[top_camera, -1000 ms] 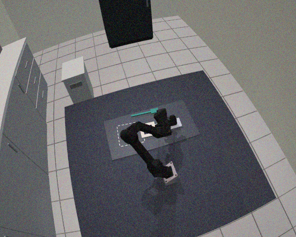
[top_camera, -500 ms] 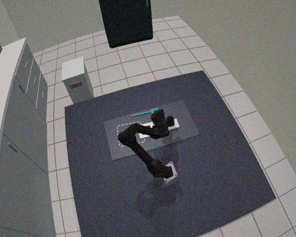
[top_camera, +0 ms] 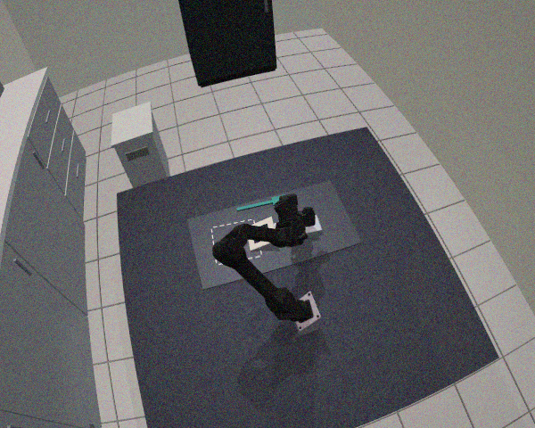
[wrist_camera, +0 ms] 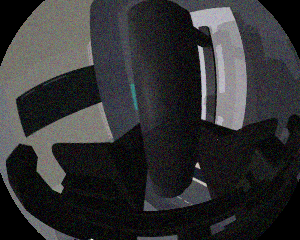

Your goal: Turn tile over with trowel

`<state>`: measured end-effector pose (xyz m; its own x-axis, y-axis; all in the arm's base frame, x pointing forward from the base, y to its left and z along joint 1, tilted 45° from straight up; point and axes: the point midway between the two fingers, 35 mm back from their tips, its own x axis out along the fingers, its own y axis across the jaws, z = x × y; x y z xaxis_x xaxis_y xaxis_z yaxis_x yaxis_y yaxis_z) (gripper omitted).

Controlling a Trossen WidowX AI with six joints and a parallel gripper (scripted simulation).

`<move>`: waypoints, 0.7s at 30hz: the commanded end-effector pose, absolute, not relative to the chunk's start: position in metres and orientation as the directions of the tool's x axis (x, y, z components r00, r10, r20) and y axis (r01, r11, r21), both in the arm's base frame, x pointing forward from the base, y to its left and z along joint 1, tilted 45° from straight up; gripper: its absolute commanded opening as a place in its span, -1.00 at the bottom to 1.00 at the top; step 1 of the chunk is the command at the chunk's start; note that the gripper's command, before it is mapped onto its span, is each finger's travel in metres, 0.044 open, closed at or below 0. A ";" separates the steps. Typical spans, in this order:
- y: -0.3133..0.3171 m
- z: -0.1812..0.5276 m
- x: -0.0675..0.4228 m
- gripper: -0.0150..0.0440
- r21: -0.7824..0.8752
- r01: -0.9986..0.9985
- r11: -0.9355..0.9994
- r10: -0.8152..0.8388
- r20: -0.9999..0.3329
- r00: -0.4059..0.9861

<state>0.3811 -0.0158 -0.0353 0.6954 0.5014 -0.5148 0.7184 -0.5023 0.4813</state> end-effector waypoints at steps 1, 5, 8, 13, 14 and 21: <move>-0.024 -0.018 0.388 -0.49 0.509 0.698 -0.503 0.492 -0.496 0.716; -0.024 -0.008 0.389 -0.49 0.509 0.698 -0.503 0.492 -0.496 0.716; -0.024 -0.003 0.389 -0.49 0.509 0.699 -0.503 0.492 -0.496 0.716; -0.021 0.012 0.390 -0.49 0.508 0.699 -0.503 0.492 -0.496 0.715; -0.020 0.015 0.390 -0.49 0.508 0.699 -0.504 0.492 -0.496 0.715; -0.010 0.033 0.391 -0.49 0.508 0.699 -0.504 0.493 -0.496 0.715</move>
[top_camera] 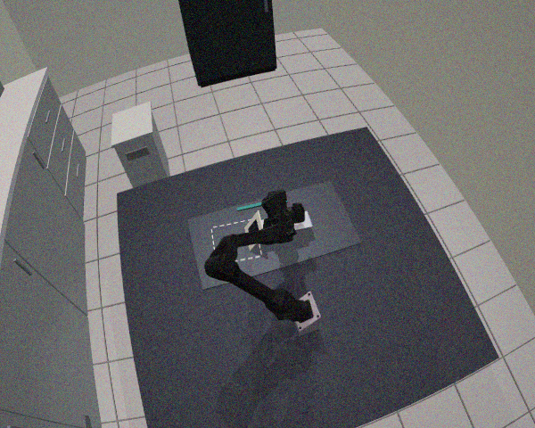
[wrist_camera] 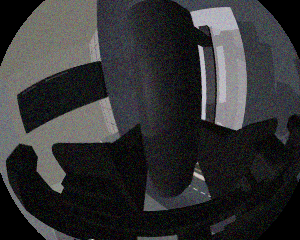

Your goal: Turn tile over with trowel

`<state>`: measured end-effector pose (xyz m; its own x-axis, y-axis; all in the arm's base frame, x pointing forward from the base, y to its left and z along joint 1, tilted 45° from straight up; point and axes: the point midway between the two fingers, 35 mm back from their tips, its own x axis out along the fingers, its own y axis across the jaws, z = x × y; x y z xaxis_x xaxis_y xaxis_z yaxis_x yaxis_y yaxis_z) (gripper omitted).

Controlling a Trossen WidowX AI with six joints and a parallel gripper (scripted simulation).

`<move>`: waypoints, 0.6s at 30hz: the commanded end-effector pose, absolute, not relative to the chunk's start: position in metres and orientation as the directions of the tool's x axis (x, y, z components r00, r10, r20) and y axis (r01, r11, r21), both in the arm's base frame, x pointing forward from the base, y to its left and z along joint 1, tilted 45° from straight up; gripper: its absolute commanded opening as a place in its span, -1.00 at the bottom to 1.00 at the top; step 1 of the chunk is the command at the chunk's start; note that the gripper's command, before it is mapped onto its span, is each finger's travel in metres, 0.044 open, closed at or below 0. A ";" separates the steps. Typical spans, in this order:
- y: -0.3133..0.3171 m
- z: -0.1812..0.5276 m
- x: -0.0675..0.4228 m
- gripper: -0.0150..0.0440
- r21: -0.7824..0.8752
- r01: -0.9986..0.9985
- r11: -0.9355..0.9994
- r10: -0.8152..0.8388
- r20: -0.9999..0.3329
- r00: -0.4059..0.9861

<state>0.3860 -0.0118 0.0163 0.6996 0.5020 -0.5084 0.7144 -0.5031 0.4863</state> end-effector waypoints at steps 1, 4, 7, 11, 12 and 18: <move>-0.008 0.036 0.391 -0.49 0.507 0.699 -0.504 0.493 -0.496 0.715; -0.001 0.043 0.391 -0.49 0.507 0.699 -0.504 0.493 -0.495 0.715; 0.006 0.049 0.391 -0.49 0.507 0.699 -0.505 0.493 -0.495 0.715; 0.016 0.055 0.391 -0.49 0.506 0.699 -0.505 0.494 -0.495 0.715; 0.018 0.056 0.391 -0.49 0.506 0.699 -0.505 0.494 -0.495 0.715; 0.021 0.058 0.391 -0.49 0.506 0.699 -0.505 0.494 -0.495 0.715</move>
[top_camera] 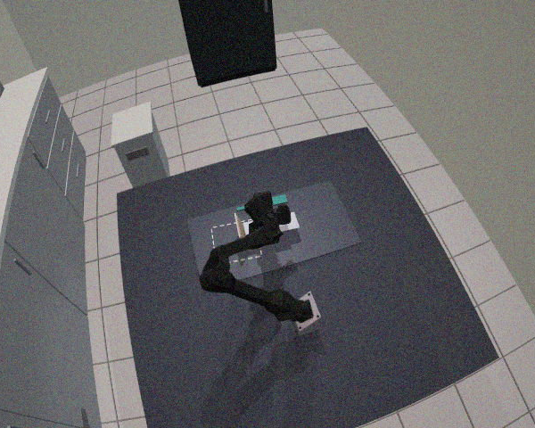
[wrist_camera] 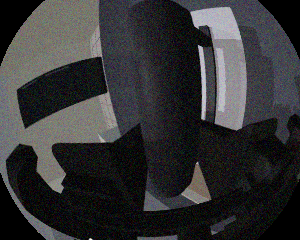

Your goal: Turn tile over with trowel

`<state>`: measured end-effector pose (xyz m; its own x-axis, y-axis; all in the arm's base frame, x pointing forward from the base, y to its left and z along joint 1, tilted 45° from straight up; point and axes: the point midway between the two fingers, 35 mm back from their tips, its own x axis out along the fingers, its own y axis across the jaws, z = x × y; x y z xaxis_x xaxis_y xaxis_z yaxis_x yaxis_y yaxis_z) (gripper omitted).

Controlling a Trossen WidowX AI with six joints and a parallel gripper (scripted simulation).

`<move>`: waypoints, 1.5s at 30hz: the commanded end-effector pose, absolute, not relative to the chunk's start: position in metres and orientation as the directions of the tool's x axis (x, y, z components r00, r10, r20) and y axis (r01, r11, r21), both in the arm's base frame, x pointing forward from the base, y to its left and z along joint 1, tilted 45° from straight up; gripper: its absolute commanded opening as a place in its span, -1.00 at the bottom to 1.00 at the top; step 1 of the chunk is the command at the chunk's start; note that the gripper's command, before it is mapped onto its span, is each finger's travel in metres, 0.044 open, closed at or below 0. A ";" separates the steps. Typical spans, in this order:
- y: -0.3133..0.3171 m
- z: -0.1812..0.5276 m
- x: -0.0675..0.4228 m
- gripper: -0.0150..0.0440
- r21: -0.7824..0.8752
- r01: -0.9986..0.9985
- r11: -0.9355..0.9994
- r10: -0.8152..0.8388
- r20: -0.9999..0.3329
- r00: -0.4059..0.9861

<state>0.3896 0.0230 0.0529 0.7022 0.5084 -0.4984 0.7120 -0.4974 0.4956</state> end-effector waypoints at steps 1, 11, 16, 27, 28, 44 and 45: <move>0.021 0.058 0.391 -0.49 0.506 0.699 -0.505 0.494 -0.495 0.715; -0.017 0.045 0.393 -0.49 0.508 0.700 -0.502 0.485 -0.505 0.714; -0.038 0.038 0.393 -0.49 0.508 0.700 -0.502 0.490 -0.499 0.715; -0.043 0.037 0.393 -0.49 0.509 0.699 -0.503 0.492 -0.497 0.715; -0.043 0.037 0.393 -0.49 0.509 0.699 -0.503 0.492 -0.497 0.715; -0.043 0.037 0.393 -0.49 0.509 0.699 -0.503 0.492 -0.497 0.715; -0.043 0.037 0.393 -0.49 0.509 0.699 -0.503 0.492 -0.497 0.715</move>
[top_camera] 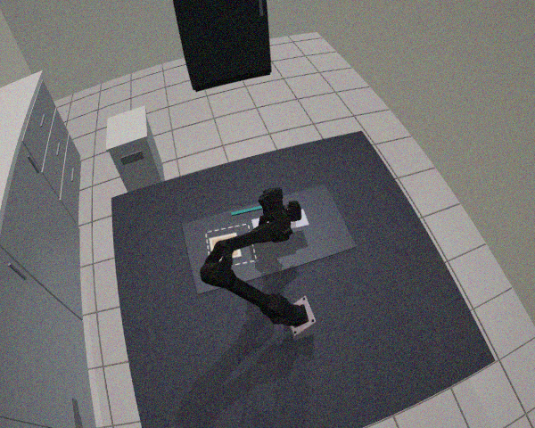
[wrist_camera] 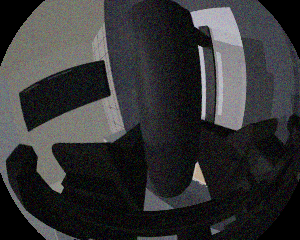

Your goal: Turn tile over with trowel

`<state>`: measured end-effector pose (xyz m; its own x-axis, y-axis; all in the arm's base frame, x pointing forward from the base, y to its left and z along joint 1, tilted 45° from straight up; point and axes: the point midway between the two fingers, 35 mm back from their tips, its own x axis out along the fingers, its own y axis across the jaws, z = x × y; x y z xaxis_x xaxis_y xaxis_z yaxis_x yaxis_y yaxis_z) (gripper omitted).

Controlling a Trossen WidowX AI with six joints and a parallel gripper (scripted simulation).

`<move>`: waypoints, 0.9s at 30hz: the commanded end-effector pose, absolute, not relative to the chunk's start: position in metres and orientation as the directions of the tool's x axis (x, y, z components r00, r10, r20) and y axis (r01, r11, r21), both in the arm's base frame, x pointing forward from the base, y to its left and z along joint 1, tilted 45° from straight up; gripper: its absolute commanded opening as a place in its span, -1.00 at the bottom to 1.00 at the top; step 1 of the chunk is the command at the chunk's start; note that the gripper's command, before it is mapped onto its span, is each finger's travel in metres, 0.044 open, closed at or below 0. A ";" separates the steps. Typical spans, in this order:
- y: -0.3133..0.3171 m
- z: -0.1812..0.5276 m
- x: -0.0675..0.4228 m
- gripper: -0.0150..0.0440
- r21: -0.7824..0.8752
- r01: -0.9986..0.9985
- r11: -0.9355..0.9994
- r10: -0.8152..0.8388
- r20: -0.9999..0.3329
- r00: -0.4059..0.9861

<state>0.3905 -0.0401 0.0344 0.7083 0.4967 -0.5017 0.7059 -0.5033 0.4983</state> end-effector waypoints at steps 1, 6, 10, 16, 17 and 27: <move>-0.043 0.037 0.393 -0.49 0.509 0.699 -0.503 0.492 -0.497 0.715; -0.043 0.037 0.393 -0.49 0.509 0.699 -0.503 0.492 -0.497 0.715; -0.043 0.037 0.393 -0.49 0.509 0.699 -0.503 0.492 -0.497 0.715; -0.040 0.034 0.391 -0.49 0.498 0.706 -0.503 0.497 -0.502 0.708; -0.040 0.034 0.391 -0.49 0.498 0.706 -0.503 0.497 -0.502 0.708; -0.049 0.016 0.402 -0.49 0.392 0.714 -0.580 0.442 -0.585 0.680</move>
<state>0.3926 -0.0409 0.0231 0.6863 0.4794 -0.5470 0.7218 -0.5411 0.4315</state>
